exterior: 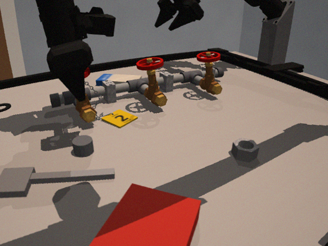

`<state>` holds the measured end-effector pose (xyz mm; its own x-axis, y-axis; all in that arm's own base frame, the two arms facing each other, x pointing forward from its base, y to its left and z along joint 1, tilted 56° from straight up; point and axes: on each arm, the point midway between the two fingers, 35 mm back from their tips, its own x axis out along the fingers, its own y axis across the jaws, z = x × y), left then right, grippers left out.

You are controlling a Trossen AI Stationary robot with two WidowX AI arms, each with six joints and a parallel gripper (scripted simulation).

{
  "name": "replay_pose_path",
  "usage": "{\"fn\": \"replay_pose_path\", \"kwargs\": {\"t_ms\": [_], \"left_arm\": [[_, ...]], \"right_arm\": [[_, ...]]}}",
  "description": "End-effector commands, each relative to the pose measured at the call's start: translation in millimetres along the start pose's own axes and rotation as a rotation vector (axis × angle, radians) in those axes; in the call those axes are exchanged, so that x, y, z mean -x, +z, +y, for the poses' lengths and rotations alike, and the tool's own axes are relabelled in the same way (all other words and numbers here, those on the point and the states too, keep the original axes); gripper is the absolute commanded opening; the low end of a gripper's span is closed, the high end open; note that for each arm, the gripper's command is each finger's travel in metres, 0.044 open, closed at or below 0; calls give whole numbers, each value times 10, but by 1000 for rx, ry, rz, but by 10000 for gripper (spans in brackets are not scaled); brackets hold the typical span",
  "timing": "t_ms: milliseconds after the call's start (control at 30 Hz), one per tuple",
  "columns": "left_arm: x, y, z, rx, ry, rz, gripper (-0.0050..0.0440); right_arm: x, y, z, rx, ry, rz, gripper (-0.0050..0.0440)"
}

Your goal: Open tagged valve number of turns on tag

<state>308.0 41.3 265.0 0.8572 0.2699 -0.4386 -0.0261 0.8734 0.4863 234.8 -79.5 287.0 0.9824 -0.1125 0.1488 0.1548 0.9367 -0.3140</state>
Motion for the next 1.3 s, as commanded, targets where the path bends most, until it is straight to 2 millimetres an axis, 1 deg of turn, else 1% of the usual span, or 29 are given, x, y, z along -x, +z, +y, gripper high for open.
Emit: {"fn": "replay_pose_path", "kwargs": {"t_ms": [0, 67, 367, 433, 600, 633, 933, 1000, 1067, 1133, 1167, 1200, 1267], "left_arm": [[0, -1, 4, -116, 2, 1, 400], [0, -1, 4, -298, 3, 2, 400], [0, 1, 6, -833, 4, 2, 400], [0, 1, 7, -872, 4, 2, 400], [0, 1, 7, -872, 4, 2, 400], [-6, 4, 4, -850, 1, 0, 376], [-6, 4, 4, -850, 1, 0, 160], [-6, 4, 4, -850, 1, 0, 160], [-6, 4, 4, -850, 1, 0, 112], [-6, 4, 4, -850, 1, 0, 112], [-4, 2, 5, -836, 2, 1, 88], [-4, 2, 5, -787, 2, 1, 64], [-4, 1, 5, -605, 2, 0, 16]], "right_arm": [[0, 0, 0, 0, 0, 0, 400], [0, 0, 0, 0, 0, 0, 400], [0, 0, 0, 0, 0, 0, 400], [0, 0, 0, 0, 0, 0, 400], [0, 0, 0, 0, 0, 0, 400], [0, 0, 0, 0, 0, 0, 400], [0, 0, 0, 0, 0, 0, 400], [0, 0, 0, 0, 0, 0, 400], [0, 0, 0, 0, 0, 0, 400], [0, 0, 0, 0, 0, 0, 400], [0, 0, 0, 0, 0, 0, 400], [0, 0, 0, 0, 0, 0, 400], [0, 0, 0, 0, 0, 0, 400]]}}
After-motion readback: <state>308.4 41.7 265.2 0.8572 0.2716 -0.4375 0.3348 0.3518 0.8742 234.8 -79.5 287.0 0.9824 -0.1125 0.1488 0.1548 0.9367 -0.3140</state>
